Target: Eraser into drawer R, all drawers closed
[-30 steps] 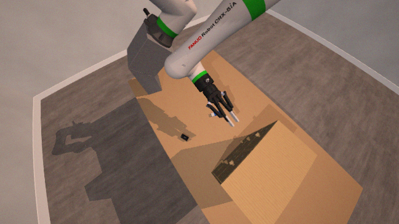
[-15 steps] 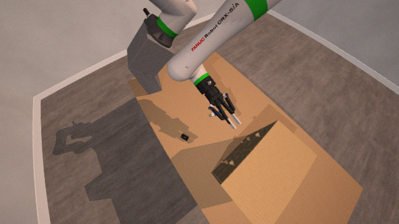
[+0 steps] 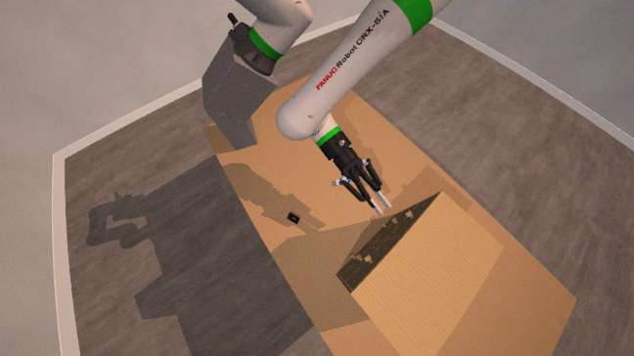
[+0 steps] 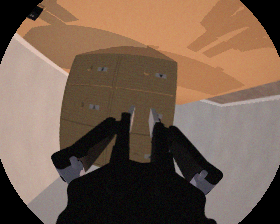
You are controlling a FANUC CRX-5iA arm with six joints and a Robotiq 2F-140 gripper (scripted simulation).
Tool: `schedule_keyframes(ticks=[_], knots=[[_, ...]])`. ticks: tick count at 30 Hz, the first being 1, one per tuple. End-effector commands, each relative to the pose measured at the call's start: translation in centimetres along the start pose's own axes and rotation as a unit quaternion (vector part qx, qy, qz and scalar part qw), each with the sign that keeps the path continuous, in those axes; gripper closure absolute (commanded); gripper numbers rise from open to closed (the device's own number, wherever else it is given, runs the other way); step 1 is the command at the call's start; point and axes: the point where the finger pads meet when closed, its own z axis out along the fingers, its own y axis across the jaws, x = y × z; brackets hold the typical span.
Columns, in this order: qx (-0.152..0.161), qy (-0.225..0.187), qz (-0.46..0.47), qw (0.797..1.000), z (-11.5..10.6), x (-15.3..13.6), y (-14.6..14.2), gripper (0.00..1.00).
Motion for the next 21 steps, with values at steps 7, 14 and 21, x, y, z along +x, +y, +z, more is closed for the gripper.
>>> schedule_keyframes(ticks=[7,14,21], knots=[[0.000,0.000,0.000,1.000,0.96,-0.04,-0.03,0.80],[0.000,0.000,0.000,1.000,0.96,-0.04,-0.03,0.80],[0.000,0.000,0.000,1.000,0.96,-0.04,-0.03,0.80]])
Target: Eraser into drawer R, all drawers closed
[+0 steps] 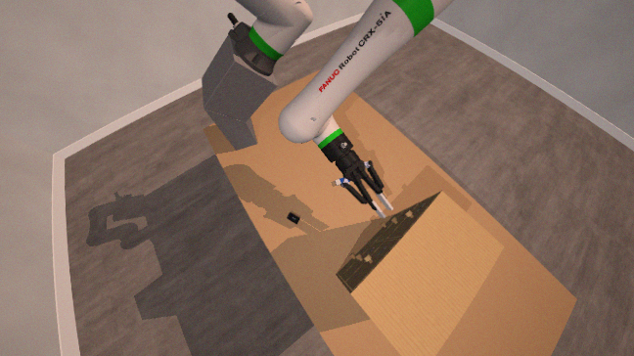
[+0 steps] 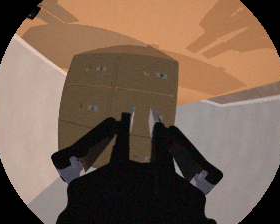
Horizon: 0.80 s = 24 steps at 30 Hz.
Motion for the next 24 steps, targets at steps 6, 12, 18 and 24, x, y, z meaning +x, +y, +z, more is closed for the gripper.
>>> schedule_keyframes(ticks=[6,12,18,24], knots=[[0.000,0.000,0.000,1.000,0.0,0.0,0.0,0.80],[0.000,0.000,0.000,1.000,0.0,0.0,0.0,0.80],[0.000,0.000,0.000,1.000,0.3,-0.1,0.0,0.80],[0.000,0.000,0.000,1.000,1.1,-0.4,0.0,0.80]])
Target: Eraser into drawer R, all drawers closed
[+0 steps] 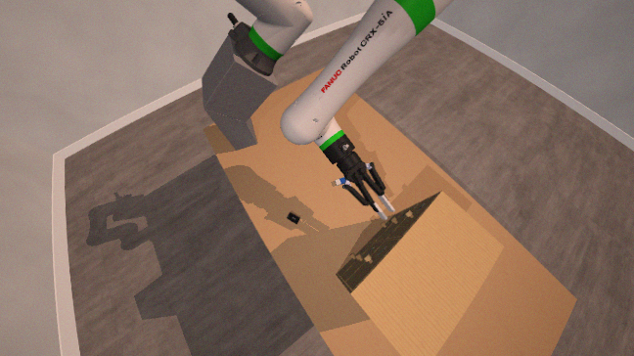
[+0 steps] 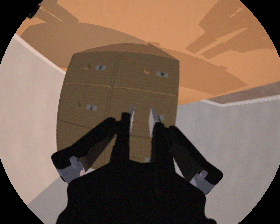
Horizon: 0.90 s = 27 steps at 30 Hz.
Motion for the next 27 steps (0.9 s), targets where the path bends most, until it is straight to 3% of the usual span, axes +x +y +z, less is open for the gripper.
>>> schedule_keyframes(ticks=[1,15,27], knots=[[0.000,0.000,0.000,1.000,0.6,-0.2,0.0,0.80],[0.000,0.000,0.000,1.000,2.3,-0.9,0.0,0.80],[0.000,0.000,0.000,1.000,2.6,-0.9,0.0,0.80]])
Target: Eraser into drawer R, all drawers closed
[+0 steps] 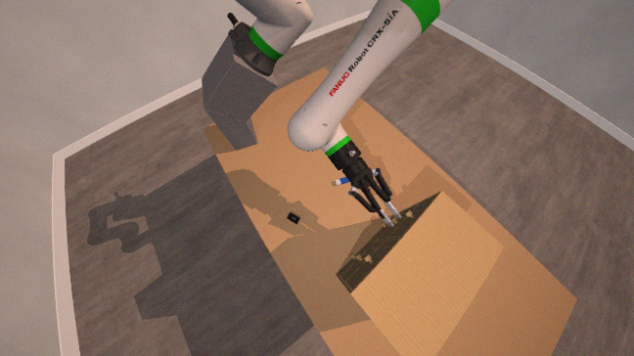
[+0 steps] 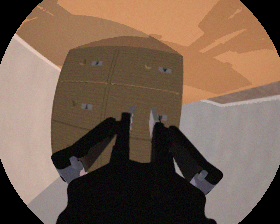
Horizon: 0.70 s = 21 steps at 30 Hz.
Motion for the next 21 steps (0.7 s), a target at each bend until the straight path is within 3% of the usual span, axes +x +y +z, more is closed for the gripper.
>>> schedule_keyframes(ticks=[1,18,19,21], knots=[[0.000,0.000,0.000,1.000,0.01,-0.02,-0.01,0.80],[0.000,0.000,0.000,1.000,0.01,-0.02,-0.01,0.80],[0.000,0.000,0.000,1.000,0.01,-0.02,-0.01,0.92],[0.000,0.000,0.000,1.000,0.01,-0.02,-0.01,0.92]])
